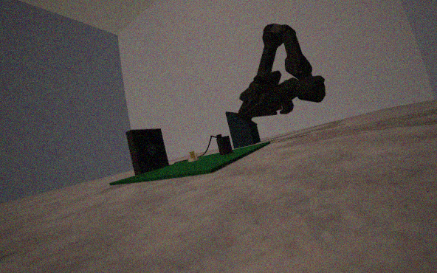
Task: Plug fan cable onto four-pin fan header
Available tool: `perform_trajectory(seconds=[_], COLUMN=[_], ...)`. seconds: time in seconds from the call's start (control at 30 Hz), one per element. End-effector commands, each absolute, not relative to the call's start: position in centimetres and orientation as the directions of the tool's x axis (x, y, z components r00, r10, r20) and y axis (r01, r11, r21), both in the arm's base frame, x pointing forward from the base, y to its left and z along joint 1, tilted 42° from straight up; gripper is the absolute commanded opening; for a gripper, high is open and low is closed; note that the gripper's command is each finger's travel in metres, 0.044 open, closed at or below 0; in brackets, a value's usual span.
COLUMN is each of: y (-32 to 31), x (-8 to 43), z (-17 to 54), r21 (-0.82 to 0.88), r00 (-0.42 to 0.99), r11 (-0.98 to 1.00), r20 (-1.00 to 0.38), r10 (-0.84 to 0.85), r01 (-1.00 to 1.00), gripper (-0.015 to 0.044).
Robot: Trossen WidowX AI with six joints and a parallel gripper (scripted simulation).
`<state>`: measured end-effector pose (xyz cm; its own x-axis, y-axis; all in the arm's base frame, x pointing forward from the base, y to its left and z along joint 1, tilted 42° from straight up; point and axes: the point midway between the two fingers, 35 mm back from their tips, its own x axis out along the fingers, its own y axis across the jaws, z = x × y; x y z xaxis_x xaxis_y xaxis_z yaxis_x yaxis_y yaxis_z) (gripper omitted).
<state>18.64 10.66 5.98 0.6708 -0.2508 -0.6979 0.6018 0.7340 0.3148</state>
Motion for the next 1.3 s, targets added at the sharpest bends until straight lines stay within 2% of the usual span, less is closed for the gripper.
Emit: perform_trajectory(seconds=[0.0,0.67,1.27], y=[10.5,9.1,8.9], x=[18.7,18.2,17.9], z=[5.4,3.3,3.1], r21=[0.245,-0.020,-0.020], r00=[0.615,0.270,-0.009], r11=[0.750,0.816,0.879], r20=[-0.744,-0.939,-1.000], r10=[-0.260,-0.214,-0.017], r01=[0.614,0.578,0.477], gripper=[0.0205,0.0205,0.0205])
